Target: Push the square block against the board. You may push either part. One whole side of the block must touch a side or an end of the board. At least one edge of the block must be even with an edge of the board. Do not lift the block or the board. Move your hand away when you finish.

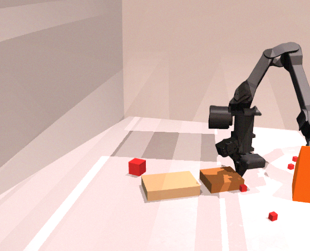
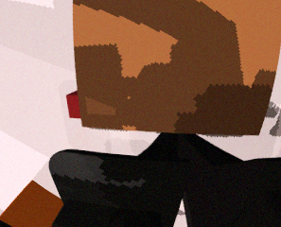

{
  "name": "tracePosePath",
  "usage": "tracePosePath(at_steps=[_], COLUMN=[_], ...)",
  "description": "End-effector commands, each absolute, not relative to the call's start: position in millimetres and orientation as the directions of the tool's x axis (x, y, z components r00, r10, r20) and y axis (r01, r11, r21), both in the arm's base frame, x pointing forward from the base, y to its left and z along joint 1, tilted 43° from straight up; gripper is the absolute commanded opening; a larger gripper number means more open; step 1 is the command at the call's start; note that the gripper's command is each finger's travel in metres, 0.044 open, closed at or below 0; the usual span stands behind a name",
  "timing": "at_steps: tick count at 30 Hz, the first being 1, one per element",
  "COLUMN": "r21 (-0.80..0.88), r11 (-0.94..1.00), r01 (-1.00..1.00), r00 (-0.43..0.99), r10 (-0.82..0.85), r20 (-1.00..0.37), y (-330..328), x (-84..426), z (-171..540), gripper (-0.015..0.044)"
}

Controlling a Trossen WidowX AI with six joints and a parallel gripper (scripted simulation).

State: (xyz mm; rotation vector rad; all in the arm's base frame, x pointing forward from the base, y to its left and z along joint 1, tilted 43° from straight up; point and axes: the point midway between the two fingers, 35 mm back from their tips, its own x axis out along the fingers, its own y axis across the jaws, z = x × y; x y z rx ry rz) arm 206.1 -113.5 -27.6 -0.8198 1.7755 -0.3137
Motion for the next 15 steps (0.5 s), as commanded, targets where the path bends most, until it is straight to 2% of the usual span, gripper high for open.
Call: tracePosePath(at_steps=[1,15], r21=[-0.577,-0.577], r11=[0.728,0.729], r01=[-0.369,-0.368], r00=[-0.158,-0.157], r10=[-0.661,-0.661], r20=[-0.733,-0.734], y=[-112.2,-109.0], x=[211.2,224.4], z=[-30.1,-36.7], gripper=[0.0000,0.0000])
